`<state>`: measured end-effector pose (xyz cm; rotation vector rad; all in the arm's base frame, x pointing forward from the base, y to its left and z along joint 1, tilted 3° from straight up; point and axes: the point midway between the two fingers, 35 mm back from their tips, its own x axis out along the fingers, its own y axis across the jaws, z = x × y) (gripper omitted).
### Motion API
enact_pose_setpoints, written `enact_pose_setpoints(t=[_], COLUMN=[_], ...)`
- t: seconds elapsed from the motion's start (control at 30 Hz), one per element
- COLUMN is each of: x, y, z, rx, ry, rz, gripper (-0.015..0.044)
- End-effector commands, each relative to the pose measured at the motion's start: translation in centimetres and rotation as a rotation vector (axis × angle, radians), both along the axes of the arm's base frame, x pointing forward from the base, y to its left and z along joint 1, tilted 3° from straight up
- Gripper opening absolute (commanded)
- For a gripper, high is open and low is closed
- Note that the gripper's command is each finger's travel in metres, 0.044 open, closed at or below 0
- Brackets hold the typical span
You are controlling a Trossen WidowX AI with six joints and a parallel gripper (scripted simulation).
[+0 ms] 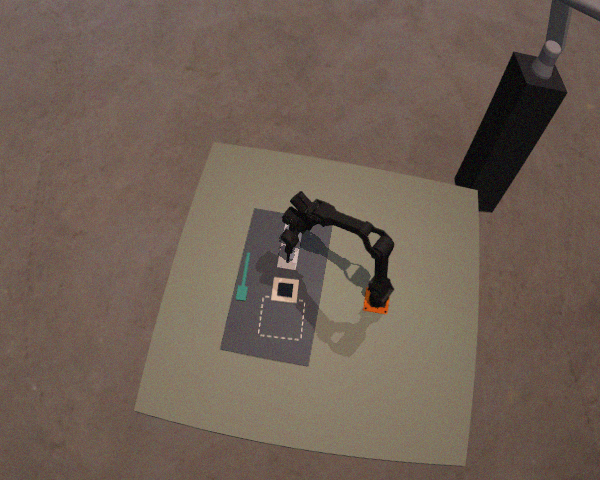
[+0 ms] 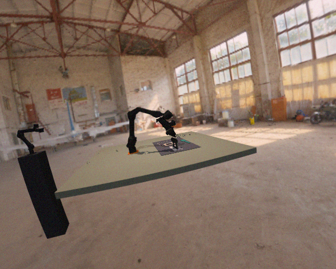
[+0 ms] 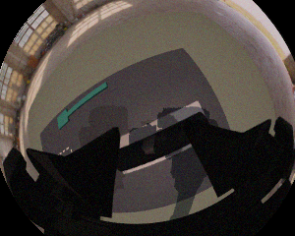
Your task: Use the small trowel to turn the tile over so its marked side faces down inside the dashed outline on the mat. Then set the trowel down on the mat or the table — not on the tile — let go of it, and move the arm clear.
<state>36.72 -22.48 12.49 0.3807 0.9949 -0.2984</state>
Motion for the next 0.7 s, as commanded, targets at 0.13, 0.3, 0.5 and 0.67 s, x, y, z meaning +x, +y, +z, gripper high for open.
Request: enact_pose_setpoints(t=[0.13, 0.3, 0.5, 0.67], x=[-0.6, -1.1, -1.8, -2.4], y=[0.6, 0.8, 1.1, 1.4], z=[-0.4, -0.7, -1.2, -1.6], rx=[0.112, 0.190, 0.298, 0.397], ry=[-0.073, -0.118, -0.171, -0.216], rz=[-0.168, -0.280, -0.433, -0.560], gripper=[0.0300, 0.0300, 0.0300, 0.0300])
